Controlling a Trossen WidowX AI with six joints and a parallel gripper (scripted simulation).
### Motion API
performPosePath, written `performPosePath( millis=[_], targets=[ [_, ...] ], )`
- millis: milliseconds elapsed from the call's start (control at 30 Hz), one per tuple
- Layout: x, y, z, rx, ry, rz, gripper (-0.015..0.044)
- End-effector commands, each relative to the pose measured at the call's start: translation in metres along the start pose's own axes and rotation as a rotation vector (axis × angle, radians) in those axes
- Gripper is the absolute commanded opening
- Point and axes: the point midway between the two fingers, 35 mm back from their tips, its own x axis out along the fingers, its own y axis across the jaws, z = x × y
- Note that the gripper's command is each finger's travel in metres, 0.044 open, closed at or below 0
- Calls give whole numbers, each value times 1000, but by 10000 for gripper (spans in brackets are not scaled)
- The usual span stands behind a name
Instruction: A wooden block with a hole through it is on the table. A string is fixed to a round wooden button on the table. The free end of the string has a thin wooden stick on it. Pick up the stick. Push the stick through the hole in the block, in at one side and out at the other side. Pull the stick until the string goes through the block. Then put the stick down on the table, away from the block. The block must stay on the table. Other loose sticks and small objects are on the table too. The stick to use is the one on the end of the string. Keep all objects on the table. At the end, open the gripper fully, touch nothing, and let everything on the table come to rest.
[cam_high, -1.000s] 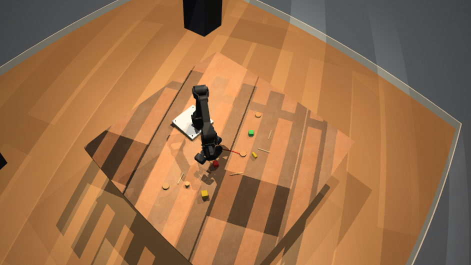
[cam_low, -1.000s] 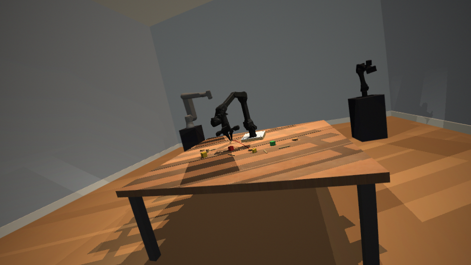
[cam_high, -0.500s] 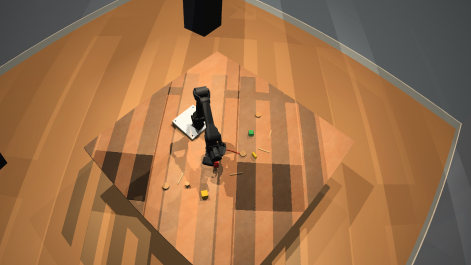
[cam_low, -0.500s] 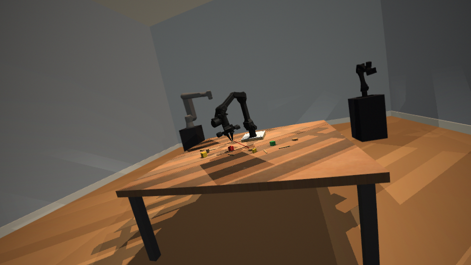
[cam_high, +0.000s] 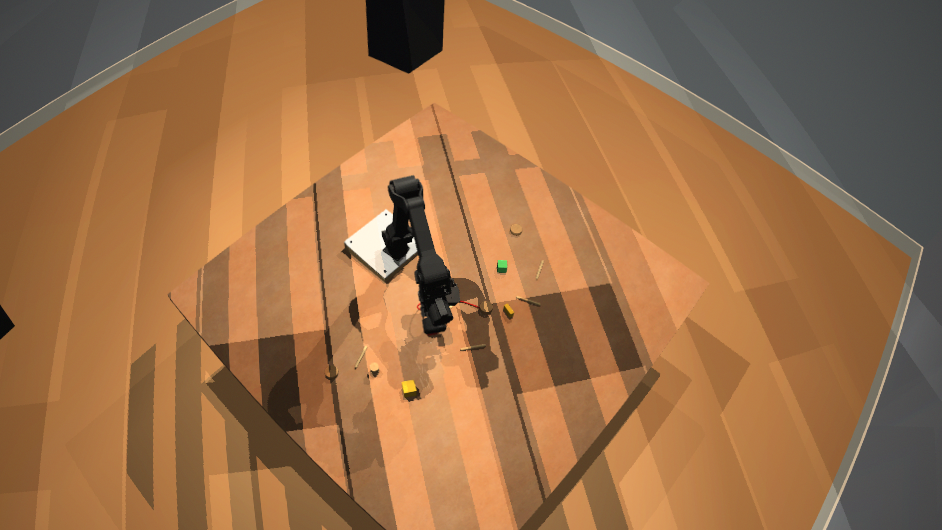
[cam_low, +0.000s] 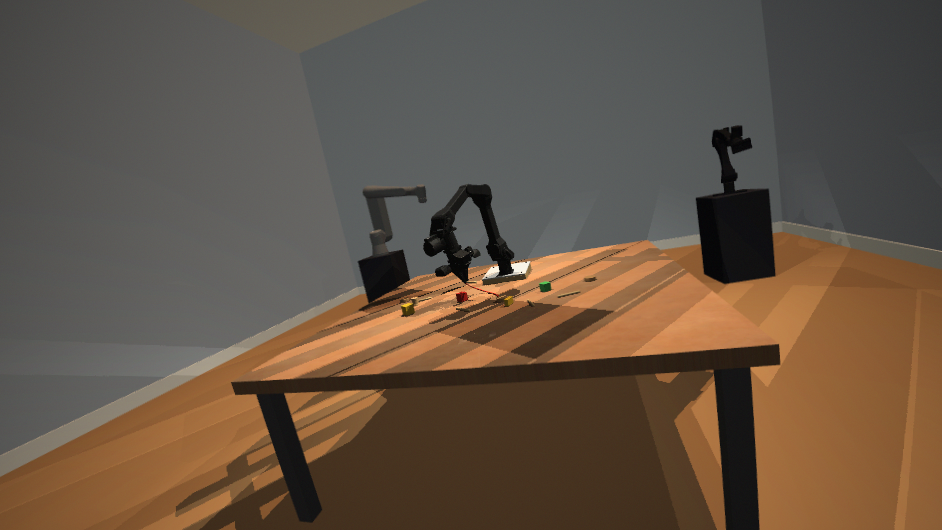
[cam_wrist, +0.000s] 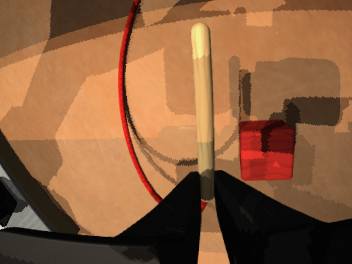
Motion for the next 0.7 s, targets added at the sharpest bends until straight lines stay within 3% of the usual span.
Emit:
performPosePath(
  millis=[0, 667],
  targets=[
    [-1, -2, 6, -108, -5, 6, 0],
    [-1, -5, 31, -627, -10, 44, 0]
  ],
)
